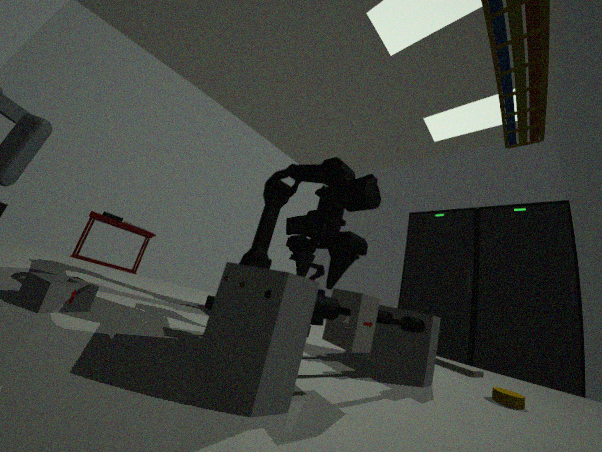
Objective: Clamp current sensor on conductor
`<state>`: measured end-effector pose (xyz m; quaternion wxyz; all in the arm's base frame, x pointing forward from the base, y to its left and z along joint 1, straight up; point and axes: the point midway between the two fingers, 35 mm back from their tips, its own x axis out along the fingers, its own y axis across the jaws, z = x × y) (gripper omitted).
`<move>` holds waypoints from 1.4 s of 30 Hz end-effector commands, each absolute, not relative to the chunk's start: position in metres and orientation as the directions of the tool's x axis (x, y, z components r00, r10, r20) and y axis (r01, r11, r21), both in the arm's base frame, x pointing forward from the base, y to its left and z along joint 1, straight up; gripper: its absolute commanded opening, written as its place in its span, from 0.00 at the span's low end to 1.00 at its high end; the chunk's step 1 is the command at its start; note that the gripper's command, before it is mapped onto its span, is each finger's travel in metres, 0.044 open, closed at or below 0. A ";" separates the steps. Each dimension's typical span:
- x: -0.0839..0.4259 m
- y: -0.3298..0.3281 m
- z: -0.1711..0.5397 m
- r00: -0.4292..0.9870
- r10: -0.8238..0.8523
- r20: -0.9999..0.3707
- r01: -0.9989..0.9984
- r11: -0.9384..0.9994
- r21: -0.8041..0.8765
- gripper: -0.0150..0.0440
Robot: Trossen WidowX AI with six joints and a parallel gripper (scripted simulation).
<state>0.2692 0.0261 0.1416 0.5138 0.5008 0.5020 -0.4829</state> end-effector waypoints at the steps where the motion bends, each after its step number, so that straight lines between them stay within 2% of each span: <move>1: 0.269 0.026 0.142 0.029 0.006 -1.000 0.999 0.032 0.029 1.00; 8: 0.270 0.026 0.109 0.033 0.003 -0.999 0.999 0.026 0.033 1.00; 32: 0.271 0.026 0.077 0.033 0.003 -0.999 0.999 0.025 0.033 1.00; 33: 0.271 0.027 0.081 0.031 0.007 -0.999 0.999 0.032 0.031 0.96; 42: 0.271 0.027 0.081 0.031 0.007 -0.999 0.999 0.032 0.031 0.85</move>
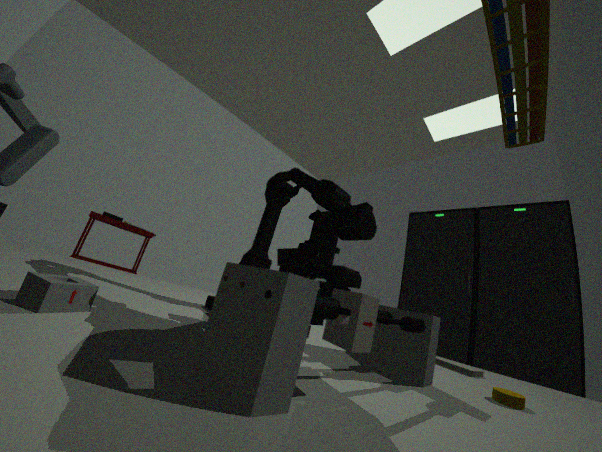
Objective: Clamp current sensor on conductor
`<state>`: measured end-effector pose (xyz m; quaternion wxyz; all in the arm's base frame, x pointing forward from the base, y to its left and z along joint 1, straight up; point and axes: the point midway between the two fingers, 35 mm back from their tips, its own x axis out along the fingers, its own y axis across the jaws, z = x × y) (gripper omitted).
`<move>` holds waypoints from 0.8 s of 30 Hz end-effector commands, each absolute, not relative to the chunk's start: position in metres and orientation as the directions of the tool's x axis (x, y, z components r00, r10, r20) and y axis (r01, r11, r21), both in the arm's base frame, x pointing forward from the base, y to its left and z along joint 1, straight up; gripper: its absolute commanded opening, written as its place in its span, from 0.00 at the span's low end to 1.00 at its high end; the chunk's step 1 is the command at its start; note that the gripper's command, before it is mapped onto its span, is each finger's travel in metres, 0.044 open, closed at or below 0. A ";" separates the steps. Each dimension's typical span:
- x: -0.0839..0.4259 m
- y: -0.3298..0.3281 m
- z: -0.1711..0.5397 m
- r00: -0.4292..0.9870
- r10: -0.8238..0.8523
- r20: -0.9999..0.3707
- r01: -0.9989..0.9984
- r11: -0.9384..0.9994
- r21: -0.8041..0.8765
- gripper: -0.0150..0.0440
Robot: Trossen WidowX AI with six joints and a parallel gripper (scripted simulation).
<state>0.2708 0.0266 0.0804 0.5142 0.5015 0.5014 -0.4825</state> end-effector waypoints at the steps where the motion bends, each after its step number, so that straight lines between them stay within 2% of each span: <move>1: 0.271 0.027 0.081 0.031 0.007 -0.999 0.999 0.032 0.031 0.84; 13: 0.271 0.027 0.081 0.031 0.007 -0.999 0.999 0.032 0.031 0.71; 23: 0.271 0.027 0.081 0.031 0.007 -0.999 0.999 0.032 0.031 0.26; 24: 0.271 0.027 0.081 0.031 0.007 -0.999 0.999 0.032 0.031 0.25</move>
